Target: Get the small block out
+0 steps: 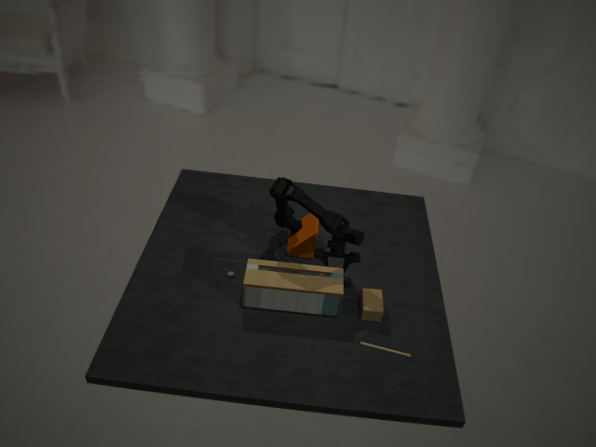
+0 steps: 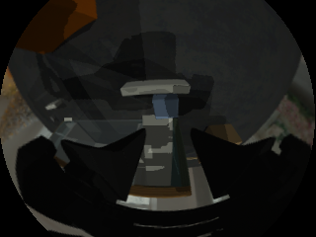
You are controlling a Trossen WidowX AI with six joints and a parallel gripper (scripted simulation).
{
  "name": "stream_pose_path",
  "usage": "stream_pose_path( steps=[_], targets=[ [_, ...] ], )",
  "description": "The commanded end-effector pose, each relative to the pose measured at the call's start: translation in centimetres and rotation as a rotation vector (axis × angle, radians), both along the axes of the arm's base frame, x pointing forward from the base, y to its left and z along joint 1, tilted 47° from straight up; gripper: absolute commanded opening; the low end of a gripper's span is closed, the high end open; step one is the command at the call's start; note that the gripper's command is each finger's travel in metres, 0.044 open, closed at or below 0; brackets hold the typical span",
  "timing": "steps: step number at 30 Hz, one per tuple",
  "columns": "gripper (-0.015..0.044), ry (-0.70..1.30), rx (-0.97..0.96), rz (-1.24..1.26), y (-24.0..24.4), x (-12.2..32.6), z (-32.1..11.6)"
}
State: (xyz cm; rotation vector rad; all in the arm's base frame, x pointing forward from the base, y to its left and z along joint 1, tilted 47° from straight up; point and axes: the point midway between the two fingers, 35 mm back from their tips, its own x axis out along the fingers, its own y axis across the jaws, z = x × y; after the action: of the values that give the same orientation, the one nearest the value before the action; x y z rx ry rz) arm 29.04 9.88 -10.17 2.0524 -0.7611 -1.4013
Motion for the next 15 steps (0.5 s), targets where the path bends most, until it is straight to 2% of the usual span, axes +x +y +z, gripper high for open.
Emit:
stream_pose_path(
  steps=[1, 15],
  targets=[
    [0.0285, 0.014, -0.016, 0.003, -1.0, -0.4, -0.8],
    [0.0285, 0.014, -0.019, 0.005, -2.6, -0.6, -2.3]
  ],
)
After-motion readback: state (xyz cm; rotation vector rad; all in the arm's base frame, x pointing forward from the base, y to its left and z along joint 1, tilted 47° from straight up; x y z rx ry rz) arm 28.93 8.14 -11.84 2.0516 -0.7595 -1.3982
